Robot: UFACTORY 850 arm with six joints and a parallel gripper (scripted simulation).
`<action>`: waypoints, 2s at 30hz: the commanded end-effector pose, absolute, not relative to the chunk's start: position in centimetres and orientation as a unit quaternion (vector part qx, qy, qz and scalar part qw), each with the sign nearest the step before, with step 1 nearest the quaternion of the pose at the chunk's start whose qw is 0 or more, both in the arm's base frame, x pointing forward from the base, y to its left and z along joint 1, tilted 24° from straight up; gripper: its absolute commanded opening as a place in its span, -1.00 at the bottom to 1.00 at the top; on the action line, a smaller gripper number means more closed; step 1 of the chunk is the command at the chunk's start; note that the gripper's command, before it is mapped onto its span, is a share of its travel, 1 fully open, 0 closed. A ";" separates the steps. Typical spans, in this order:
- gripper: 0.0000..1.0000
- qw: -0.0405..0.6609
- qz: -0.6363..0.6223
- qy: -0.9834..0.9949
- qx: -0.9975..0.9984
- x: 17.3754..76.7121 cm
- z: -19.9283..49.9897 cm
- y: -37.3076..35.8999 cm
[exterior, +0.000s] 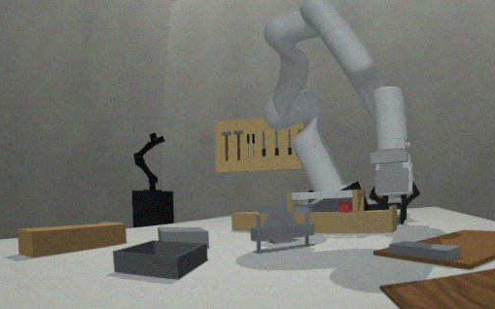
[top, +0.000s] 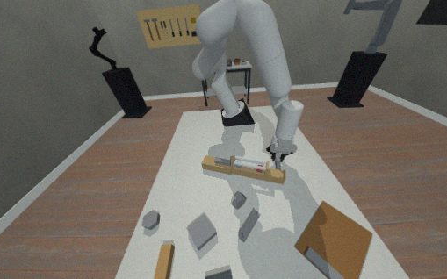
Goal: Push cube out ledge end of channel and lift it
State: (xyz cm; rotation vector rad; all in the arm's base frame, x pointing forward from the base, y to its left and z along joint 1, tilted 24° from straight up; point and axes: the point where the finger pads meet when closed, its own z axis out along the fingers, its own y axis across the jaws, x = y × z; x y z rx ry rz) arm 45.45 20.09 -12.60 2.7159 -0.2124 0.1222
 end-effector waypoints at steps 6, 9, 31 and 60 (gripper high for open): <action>-1.00 0.205 0.044 -0.076 0.975 45.5 -12.6 20.1; -1.00 0.205 0.044 -0.076 0.975 45.5 -12.6 20.1; -1.00 0.205 0.044 -0.076 0.975 45.5 -12.6 20.1; -1.00 0.205 0.044 -0.076 0.975 44.9 -2.0 24.9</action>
